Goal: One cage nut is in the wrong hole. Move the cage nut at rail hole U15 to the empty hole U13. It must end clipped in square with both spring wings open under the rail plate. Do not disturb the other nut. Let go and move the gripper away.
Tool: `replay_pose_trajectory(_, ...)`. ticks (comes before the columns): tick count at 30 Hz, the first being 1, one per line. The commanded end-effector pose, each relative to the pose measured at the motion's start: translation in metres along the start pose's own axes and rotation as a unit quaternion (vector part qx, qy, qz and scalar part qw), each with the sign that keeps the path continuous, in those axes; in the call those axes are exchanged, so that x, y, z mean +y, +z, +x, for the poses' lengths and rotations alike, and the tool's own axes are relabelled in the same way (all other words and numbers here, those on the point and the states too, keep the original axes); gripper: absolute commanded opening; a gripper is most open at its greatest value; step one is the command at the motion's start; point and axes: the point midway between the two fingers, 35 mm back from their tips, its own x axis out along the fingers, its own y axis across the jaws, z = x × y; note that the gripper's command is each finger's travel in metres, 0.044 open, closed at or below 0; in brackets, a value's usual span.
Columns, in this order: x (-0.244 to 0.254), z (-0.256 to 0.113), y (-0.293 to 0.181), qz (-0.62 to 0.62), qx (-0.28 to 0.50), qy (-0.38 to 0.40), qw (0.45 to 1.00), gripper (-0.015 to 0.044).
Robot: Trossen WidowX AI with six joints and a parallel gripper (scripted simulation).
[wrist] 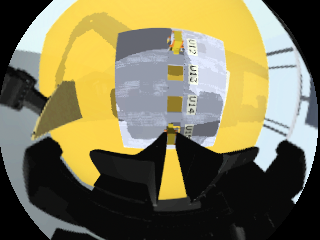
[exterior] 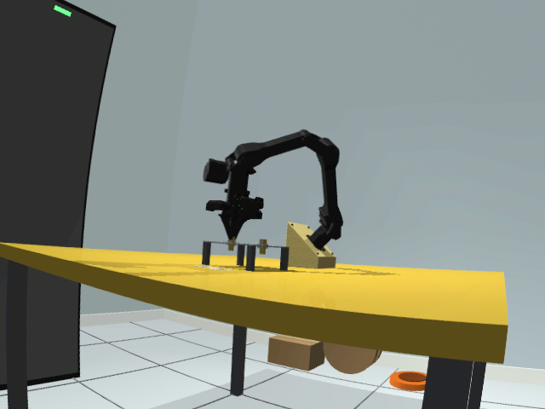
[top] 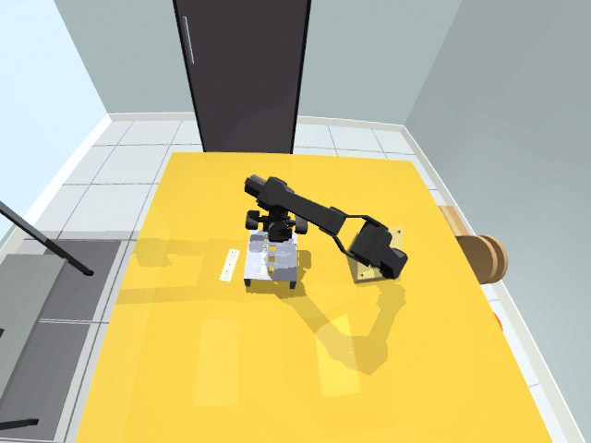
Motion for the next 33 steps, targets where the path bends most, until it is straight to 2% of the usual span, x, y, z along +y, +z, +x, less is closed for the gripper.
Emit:
replay_pose_trajectory(1, 0.0002, -0.0012, 0.0014, 0.002, 0.000, -0.003, 1.000, 0.0031)
replay_pose_trajectory(33, 0.0019, -0.0014, 0.0012, 0.002, 0.000, -0.022, 1.000, 0.0031)
